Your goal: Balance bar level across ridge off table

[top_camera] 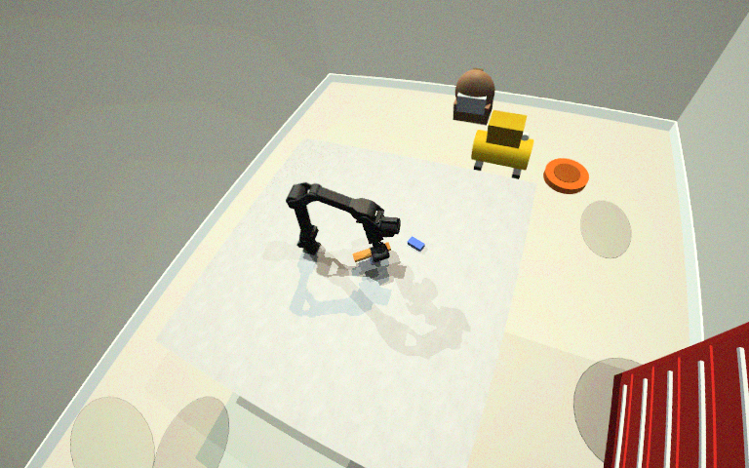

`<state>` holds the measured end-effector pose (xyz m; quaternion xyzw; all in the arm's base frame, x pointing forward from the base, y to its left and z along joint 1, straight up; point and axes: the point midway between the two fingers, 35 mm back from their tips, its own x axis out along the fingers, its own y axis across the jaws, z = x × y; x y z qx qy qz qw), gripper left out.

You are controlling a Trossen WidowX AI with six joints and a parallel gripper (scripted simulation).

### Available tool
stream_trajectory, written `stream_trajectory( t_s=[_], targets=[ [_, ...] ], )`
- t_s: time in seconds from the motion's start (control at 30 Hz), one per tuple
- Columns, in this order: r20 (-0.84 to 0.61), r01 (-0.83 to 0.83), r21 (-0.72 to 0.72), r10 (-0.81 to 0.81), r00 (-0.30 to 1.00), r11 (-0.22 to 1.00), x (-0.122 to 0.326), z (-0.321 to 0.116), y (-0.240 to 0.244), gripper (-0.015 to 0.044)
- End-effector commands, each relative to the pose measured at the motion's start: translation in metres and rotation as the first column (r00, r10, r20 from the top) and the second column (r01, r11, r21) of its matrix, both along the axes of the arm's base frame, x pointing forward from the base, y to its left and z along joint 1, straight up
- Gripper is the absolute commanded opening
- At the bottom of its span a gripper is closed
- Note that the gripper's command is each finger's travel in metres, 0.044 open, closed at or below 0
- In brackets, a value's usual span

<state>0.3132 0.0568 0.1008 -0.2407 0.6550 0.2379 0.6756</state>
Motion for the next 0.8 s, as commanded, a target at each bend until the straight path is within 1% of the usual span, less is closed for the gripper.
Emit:
stream_trajectory(
  t_s=[0.0, 0.77],
  targets=[
    [-0.005, -0.001, -0.002, 0.001, 1.0, 1.0, -0.0004, -0.0002, 0.0, 0.0],
    [-0.005, -0.001, -0.002, 0.001, 1.0, 1.0, -0.0004, -0.0022, -0.0001, 0.0]
  ],
)
